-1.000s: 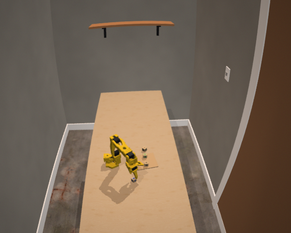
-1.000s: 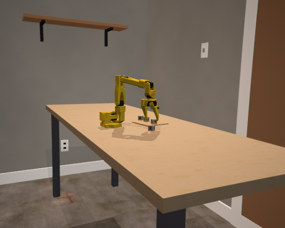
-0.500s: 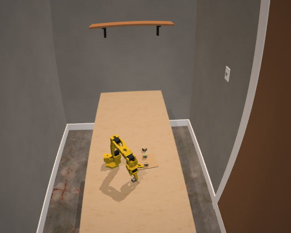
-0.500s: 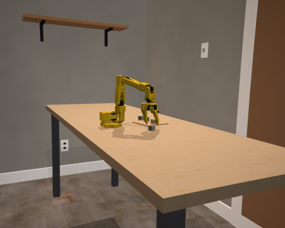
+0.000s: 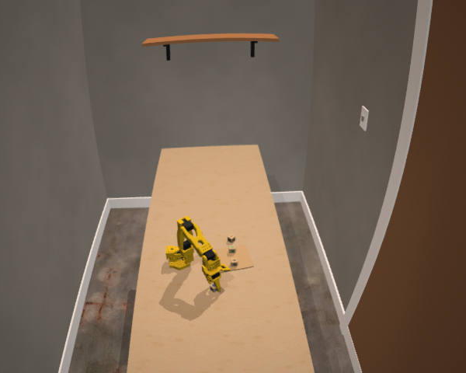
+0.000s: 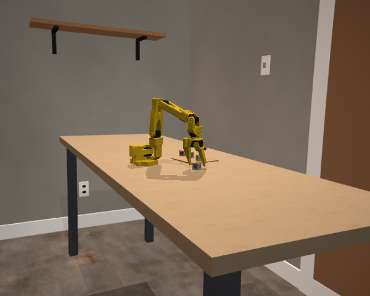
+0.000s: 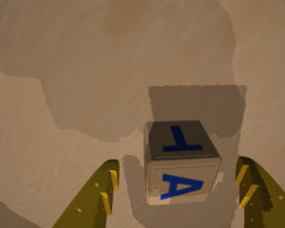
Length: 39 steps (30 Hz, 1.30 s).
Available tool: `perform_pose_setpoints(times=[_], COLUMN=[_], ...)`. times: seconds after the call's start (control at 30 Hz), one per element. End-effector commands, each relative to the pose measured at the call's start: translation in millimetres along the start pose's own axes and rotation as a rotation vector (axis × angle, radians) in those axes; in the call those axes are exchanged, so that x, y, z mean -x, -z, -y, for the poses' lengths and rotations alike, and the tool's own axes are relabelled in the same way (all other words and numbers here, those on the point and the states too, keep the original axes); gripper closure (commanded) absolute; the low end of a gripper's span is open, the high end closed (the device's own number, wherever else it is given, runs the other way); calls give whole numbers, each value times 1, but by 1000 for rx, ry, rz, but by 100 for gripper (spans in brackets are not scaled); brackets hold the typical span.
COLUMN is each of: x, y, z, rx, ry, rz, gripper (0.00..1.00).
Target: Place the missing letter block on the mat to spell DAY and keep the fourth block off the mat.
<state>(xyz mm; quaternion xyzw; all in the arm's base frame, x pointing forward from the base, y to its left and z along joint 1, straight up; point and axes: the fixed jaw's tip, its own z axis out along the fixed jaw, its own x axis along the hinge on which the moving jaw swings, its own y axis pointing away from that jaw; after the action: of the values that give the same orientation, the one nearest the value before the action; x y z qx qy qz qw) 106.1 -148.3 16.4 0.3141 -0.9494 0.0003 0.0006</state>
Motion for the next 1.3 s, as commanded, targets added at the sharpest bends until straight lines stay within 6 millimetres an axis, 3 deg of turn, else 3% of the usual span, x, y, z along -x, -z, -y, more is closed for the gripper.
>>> perform_pose_setpoints(times=[0.0, 0.77, 1.27], x=[1, 1, 1], y=[5, 5, 5], z=[7, 9, 16], rx=[-52, -52, -52], ry=[0, 0, 0], rz=[1, 1, 1], gripper=[68, 72, 83])
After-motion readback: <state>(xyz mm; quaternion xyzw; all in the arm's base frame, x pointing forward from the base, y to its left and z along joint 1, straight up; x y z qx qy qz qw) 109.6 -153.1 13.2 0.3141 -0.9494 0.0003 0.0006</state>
